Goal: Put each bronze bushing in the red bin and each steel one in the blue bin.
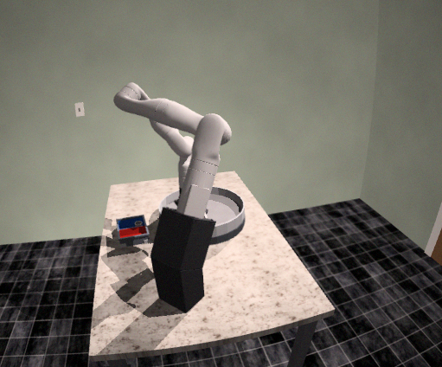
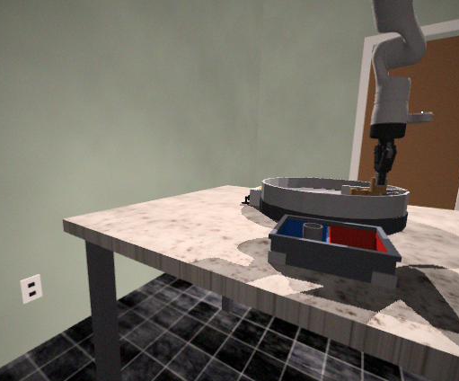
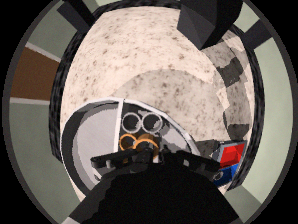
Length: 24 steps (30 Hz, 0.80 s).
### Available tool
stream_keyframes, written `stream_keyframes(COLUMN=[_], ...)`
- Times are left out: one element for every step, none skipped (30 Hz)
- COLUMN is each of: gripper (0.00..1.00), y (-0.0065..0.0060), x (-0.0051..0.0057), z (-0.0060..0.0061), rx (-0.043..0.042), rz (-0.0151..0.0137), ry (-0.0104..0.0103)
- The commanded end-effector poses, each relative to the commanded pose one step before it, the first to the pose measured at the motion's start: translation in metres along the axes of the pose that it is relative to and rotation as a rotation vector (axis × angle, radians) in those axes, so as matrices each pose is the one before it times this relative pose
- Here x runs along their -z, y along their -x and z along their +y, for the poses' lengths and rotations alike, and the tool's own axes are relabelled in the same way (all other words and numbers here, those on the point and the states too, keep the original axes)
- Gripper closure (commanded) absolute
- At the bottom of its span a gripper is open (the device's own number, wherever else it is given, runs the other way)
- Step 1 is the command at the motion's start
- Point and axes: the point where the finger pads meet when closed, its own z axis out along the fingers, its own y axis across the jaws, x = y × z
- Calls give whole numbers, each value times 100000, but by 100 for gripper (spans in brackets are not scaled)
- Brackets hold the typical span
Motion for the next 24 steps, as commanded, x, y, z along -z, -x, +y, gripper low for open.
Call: stream_keyframes(gripper=[100, 100, 100, 100, 100, 100, 100, 100, 100, 100, 100, 100, 100, 100, 100, 100, 100, 100, 100, 100, 100, 100, 100, 100], y=[61, 2, 2, 2, 0, 0, 0, 0, 0, 0, 0, 0, 0, -8, 1, 1, 1, 1, 0, 0, 0, 1, 1, 1], x=[169, 62, 62, 62, 0, 0, 0, 0, 0, 0, 0, 0, 0, 54, 61, 61, 61, 61, 0, 0, 0, 61, 61, 61], z=[46, 0, 0, 0, 0, 0, 0, 0, 0, 0, 0, 0, 0, -10, 1, 1, 1, 1, 0, 0, 0, 1, 1, 1], rx=[-35, -1, -1, -1, 0, 0, 0, 0, 0, 0, 0, 0, 0, -7, 1, 1, 1, 1, 0, 0, 0, 1, 1, 1], rz=[-170, -4, -4, -4, 0, 0, 0, 0, 0, 0, 0, 0, 0, 21, -2, -2, -2, -2, 0, 0, 0, -2, -2, -2], ry=[106, 1, 1, 1, 0, 0, 0, 0, 0, 0, 0, 0, 0, -19, 2, 2, 2, 2, 0, 0, 0, 2, 2, 2])
